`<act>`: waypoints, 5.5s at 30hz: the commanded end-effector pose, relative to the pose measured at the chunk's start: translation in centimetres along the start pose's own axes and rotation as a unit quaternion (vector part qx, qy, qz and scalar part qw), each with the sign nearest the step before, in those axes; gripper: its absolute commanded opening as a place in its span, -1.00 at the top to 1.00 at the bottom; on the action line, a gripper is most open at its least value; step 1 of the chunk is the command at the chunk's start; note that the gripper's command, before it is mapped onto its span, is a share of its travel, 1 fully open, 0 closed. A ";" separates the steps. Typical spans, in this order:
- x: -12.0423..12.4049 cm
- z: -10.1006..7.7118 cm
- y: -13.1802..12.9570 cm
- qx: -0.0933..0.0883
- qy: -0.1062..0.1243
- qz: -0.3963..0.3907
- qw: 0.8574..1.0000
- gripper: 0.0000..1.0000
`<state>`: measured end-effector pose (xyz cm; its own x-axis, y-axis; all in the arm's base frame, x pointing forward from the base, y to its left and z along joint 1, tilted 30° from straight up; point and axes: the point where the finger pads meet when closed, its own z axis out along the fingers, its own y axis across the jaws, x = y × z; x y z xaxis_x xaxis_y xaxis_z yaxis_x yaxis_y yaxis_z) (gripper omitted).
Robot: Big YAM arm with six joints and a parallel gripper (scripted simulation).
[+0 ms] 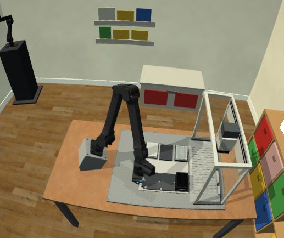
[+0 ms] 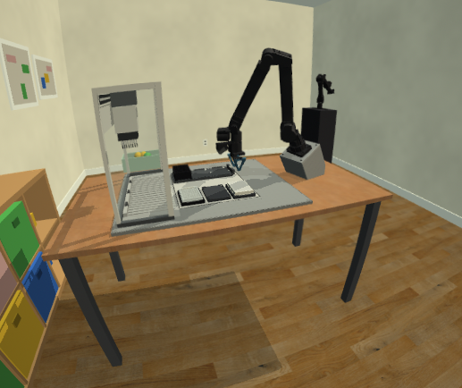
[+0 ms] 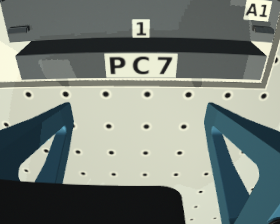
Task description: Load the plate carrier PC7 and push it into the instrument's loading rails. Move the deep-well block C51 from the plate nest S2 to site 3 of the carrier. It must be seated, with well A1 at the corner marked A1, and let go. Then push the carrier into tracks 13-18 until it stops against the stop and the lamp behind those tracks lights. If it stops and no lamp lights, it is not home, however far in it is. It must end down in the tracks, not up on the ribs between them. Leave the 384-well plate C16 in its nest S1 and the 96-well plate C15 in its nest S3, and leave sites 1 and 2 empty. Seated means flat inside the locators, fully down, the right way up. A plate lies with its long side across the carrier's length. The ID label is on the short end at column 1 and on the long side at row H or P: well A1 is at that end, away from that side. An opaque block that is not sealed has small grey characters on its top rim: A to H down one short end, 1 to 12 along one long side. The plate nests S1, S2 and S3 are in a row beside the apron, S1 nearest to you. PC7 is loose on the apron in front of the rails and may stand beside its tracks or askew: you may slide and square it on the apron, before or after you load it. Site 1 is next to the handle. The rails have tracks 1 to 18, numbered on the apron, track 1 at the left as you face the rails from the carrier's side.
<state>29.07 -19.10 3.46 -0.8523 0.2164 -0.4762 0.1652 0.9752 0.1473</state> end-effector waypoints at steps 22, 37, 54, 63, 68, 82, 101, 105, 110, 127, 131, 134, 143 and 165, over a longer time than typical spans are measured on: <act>-2.1 -0.1 -0.7 0.009 -0.013 -0.002 1.000 -0.60; -2.5 0.1 -0.7 0.007 -0.009 0.000 1.000 -0.60; -3.3 0.0 -0.5 0.007 -0.012 -0.003 1.000 -0.60; -3.8 0.1 -0.4 0.005 -0.013 -0.004 1.000 -0.60; -4.0 0.0 -0.4 0.006 -0.016 -0.005 1.000 -0.60; -4.5 0.1 -0.4 0.005 -0.015 -0.005 1.000 -0.60; -5.3 0.1 -0.5 0.006 -0.019 -0.006 1.000 -0.60; -5.5 0.0 -0.5 0.006 -0.018 -0.006 1.000 -0.60; -5.7 0.0 -0.5 0.006 -0.019 -0.007 1.000 -0.60; -6.3 -0.1 -0.7 0.006 -0.019 -0.008 1.000 -0.60; -6.5 -0.1 -0.8 0.007 -0.019 -0.008 1.000 -0.60; -6.5 -0.1 -0.8 0.007 -0.019 -0.008 1.000 -0.60; -6.9 -0.1 -0.9 0.007 -0.019 -0.008 1.000 -0.60; -7.8 -0.4 -1.0 0.009 -0.021 -0.008 1.000 -0.60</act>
<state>32.52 -20.00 4.76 -0.8639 0.2213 -0.4524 0.1668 0.9733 0.1577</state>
